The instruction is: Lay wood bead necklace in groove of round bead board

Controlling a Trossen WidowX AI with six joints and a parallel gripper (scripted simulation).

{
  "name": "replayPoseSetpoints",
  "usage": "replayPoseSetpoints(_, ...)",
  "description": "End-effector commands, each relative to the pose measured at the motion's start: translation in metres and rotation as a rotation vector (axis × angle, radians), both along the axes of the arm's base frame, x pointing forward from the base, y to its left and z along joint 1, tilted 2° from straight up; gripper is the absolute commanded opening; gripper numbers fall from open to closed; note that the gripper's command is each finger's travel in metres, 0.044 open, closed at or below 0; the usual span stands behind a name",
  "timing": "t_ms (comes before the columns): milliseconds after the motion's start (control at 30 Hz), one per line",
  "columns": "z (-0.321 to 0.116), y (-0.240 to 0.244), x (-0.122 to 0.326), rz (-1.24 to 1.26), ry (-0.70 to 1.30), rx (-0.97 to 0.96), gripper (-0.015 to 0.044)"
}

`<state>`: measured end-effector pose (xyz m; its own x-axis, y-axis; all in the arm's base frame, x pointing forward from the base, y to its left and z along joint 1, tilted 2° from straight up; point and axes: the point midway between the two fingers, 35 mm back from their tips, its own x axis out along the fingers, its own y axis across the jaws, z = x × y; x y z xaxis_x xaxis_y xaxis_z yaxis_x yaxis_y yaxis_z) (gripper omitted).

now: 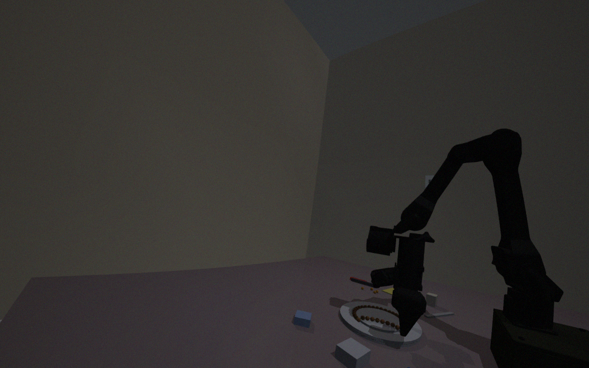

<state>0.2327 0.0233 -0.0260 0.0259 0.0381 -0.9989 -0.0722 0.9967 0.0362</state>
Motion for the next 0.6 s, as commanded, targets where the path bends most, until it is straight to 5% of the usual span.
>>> replayPoseSetpoints(0, 0.000, 0.000, 0.000, -0.004, 0.002, 0.001, 0.0440)
replayPoseSetpoints(333, 0.000, 0.000, 0.000, -0.004, 0.002, 0.001, 0.0440)
replayPoseSetpoints(567, 0.031, 0.002, 0.010, -0.177, 0.007, 0.006, 0.0256)
